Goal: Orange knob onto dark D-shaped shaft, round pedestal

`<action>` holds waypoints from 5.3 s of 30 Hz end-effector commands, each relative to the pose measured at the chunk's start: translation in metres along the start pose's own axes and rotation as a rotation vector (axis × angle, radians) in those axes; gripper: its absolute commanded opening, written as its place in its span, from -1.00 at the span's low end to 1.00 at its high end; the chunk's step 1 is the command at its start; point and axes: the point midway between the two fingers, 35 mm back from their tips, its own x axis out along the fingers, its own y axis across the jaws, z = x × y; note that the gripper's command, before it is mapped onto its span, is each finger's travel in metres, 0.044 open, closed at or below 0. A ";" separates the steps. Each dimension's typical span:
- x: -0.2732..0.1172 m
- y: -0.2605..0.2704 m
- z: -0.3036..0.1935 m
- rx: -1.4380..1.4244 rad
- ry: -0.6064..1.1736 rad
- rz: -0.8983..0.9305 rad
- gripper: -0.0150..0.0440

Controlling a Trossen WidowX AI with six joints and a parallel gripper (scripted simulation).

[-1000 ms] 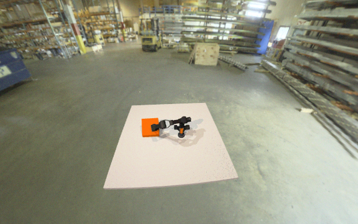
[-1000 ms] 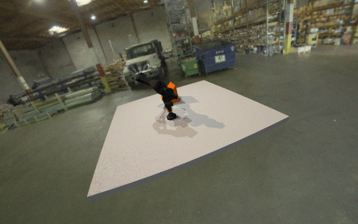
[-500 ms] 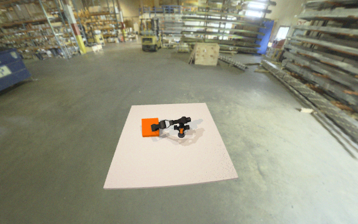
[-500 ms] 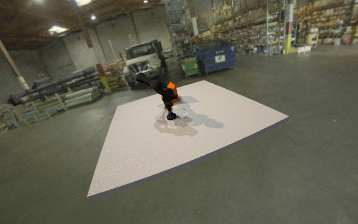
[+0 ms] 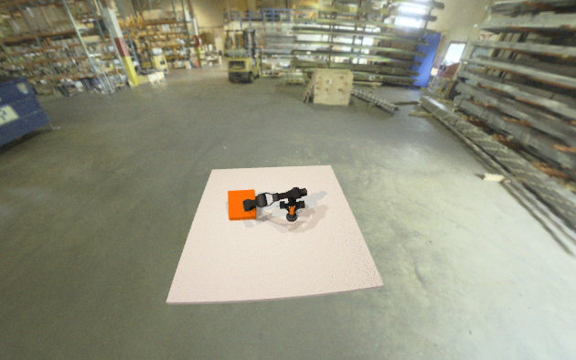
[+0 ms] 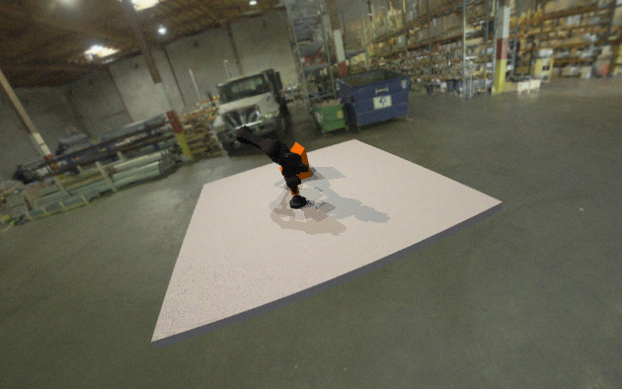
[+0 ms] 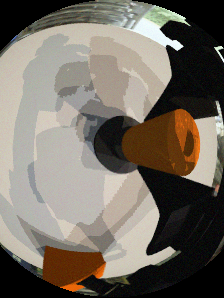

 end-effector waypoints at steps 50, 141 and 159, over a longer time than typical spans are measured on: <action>-0.004 -0.004 0.001 -0.417 0.000 -0.006 -0.49; 0.001 -0.002 0.001 -0.836 0.001 -0.006 -0.49; -0.004 -0.004 0.001 -1.046 0.001 -0.006 -0.49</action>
